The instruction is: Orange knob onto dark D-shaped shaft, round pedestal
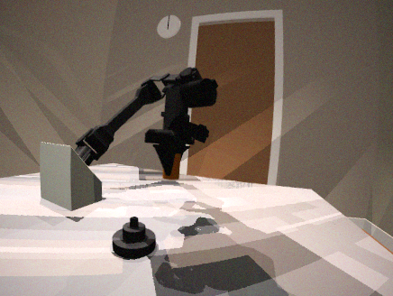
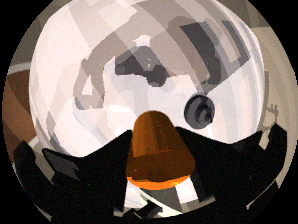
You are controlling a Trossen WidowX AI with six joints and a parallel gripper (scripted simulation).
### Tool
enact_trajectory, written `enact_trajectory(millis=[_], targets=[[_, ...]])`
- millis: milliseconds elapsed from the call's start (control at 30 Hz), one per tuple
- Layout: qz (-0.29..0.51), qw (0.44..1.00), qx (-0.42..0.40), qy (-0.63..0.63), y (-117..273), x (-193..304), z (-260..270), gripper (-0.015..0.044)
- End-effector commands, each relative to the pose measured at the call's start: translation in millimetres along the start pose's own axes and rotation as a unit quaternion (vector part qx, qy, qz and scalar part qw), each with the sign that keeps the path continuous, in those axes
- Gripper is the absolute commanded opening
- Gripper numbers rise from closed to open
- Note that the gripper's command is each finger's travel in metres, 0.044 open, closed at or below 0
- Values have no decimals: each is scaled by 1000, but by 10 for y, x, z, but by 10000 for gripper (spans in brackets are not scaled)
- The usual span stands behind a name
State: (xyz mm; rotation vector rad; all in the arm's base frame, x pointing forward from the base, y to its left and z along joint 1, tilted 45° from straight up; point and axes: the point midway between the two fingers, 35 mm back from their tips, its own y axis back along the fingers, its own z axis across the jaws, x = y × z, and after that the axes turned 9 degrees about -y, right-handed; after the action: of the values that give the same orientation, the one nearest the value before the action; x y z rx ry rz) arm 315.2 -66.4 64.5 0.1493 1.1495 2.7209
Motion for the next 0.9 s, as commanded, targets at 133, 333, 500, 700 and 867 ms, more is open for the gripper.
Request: enact_trajectory(millis=[133, 333, 500, 700, 867], targets=[[-1, 1000, 3, 2, -50, -36, -294, 0], [-1, 1000, 3, 2, -96, -42, -488, 0], [0, 1000, 2, 2, -137, -38, -648, 0], [0, 1000, 1, 3, -190, -23, -839, 0], [0, 1000, 0, 3, -237, -3, -997, 0]])
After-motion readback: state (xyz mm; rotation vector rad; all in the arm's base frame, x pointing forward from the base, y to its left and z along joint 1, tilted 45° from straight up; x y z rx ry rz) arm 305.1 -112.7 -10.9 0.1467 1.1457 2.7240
